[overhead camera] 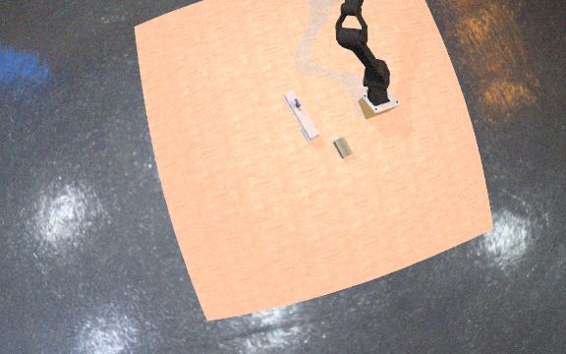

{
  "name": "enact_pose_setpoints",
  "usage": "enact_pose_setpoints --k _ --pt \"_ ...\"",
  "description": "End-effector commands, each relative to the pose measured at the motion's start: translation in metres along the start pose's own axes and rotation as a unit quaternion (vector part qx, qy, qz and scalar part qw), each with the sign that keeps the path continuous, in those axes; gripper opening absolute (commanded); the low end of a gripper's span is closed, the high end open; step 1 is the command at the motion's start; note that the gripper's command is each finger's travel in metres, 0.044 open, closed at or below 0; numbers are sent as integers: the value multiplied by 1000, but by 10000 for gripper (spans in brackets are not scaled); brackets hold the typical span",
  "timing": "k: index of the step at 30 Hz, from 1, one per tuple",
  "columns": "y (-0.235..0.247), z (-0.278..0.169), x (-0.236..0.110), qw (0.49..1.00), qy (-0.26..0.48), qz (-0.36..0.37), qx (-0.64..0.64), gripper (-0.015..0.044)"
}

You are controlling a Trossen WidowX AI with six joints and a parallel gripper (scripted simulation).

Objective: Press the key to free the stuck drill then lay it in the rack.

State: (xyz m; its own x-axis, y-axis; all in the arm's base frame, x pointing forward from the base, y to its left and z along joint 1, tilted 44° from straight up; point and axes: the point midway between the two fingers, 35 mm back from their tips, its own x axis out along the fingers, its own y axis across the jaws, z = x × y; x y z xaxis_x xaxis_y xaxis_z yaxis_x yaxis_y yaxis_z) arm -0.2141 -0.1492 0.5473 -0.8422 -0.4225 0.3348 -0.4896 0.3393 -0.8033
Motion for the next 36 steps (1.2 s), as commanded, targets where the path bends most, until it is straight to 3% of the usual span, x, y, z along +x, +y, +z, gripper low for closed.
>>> enact_pose_setpoints --k 1,9,15,20,25,36 --pt "0 0 0 1000 0 0 0 374" --pt "0 3 0 1000 -4 1 4 164" --pt "3 91 1 984 -135 34 114 6" --pt "-2 173 -24 946 -250 81 189 0" --pt "-10 248 -70 896 -352 135 234 0" --pt "-21 353 -232 773 -535 251 230 0"
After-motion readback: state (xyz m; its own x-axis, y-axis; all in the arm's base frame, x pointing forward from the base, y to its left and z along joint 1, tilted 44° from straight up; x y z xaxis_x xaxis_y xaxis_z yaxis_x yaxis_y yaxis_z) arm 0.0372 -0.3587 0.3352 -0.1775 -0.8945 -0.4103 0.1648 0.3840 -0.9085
